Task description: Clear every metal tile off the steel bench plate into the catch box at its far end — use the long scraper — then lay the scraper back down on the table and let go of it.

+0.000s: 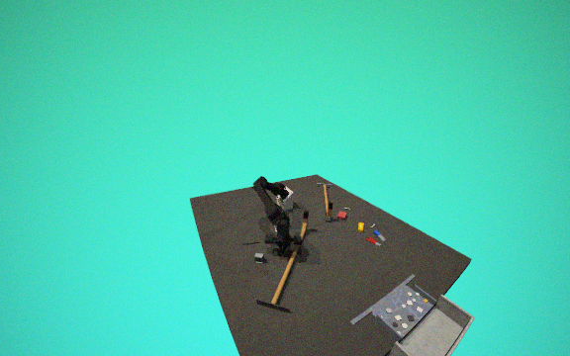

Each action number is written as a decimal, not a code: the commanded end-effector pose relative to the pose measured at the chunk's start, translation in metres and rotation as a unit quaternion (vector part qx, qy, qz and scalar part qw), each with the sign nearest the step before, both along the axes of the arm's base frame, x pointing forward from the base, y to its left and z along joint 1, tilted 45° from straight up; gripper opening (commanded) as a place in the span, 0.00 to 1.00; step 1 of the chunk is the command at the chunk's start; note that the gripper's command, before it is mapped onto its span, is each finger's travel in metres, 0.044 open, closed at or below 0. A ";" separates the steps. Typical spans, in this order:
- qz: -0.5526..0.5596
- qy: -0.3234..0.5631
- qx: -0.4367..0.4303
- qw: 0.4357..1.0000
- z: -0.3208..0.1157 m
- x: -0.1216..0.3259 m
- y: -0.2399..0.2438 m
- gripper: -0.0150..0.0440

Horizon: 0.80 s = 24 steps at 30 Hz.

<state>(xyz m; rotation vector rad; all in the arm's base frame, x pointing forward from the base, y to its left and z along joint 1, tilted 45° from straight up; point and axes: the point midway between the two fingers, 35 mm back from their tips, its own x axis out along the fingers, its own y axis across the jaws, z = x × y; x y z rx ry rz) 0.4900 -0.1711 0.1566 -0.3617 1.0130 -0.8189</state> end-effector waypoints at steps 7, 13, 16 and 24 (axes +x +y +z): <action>0.003 0.002 0.002 1.000 -0.006 0.006 0.004 0.25; 0.002 0.002 0.002 1.000 -0.009 0.011 0.007 0.25; 0.002 0.002 0.002 1.000 -0.010 0.013 0.008 0.25; 0.002 0.002 0.003 1.000 -0.013 0.019 0.012 0.25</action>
